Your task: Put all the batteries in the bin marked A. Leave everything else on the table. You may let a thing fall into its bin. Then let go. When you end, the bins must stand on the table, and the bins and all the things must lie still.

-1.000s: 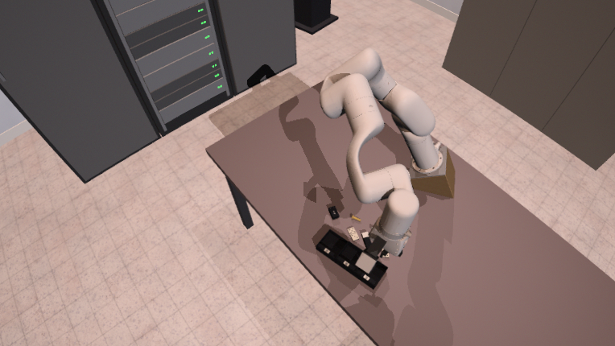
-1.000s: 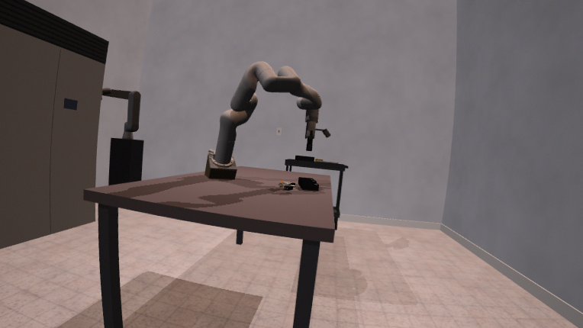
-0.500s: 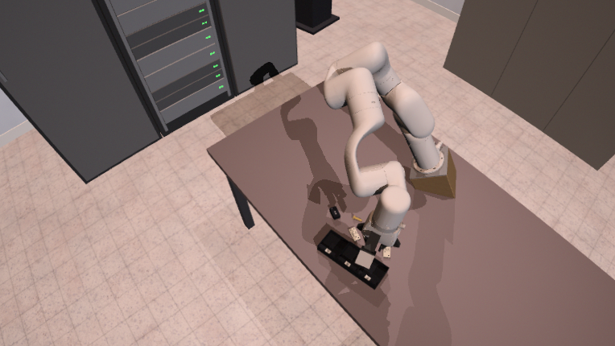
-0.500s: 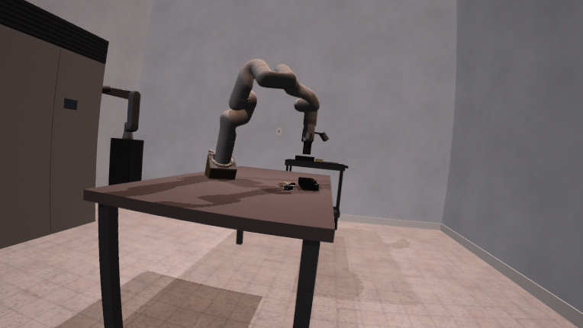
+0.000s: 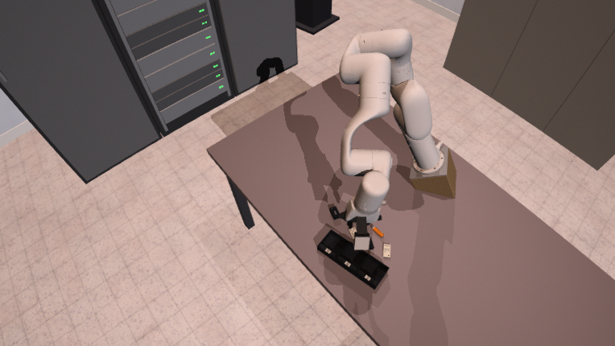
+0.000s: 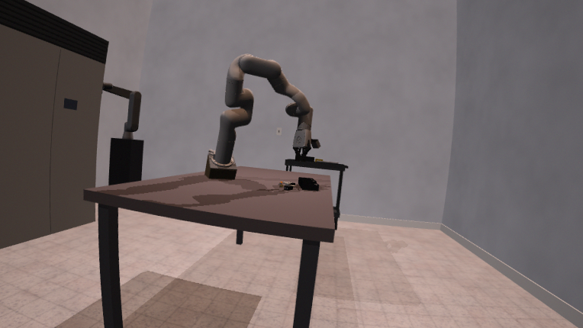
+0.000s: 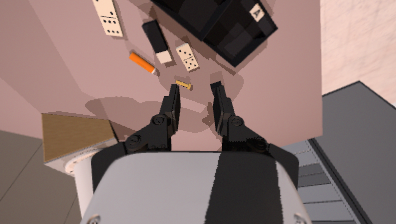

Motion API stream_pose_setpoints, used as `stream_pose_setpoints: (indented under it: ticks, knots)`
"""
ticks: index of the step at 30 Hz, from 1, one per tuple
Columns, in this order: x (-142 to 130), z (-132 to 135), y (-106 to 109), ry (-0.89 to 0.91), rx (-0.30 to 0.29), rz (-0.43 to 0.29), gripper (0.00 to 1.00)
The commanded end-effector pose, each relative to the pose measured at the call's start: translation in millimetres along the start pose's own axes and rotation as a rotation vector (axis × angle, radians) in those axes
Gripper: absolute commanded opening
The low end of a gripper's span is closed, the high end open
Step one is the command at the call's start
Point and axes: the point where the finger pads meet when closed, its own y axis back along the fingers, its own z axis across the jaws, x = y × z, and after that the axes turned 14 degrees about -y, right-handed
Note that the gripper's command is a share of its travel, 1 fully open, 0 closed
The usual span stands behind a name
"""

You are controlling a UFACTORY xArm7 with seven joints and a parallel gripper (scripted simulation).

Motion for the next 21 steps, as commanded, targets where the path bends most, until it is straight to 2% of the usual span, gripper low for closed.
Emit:
stream_pose_setpoints:
  ticks: [1,8,11,17,21]
  knots:
    - [-22,21,-17,0.152,0.023,0.036,0.42]
    - [-59,56,-46,0.353,0.047,0.069,0.42]
    - [-65,61,-50,0.395,0.062,0.087,0.42]
    - [-97,91,-75,0.395,0.062,0.087,0.42]
    - [-99,94,-75,0.395,0.062,0.087,0.42]
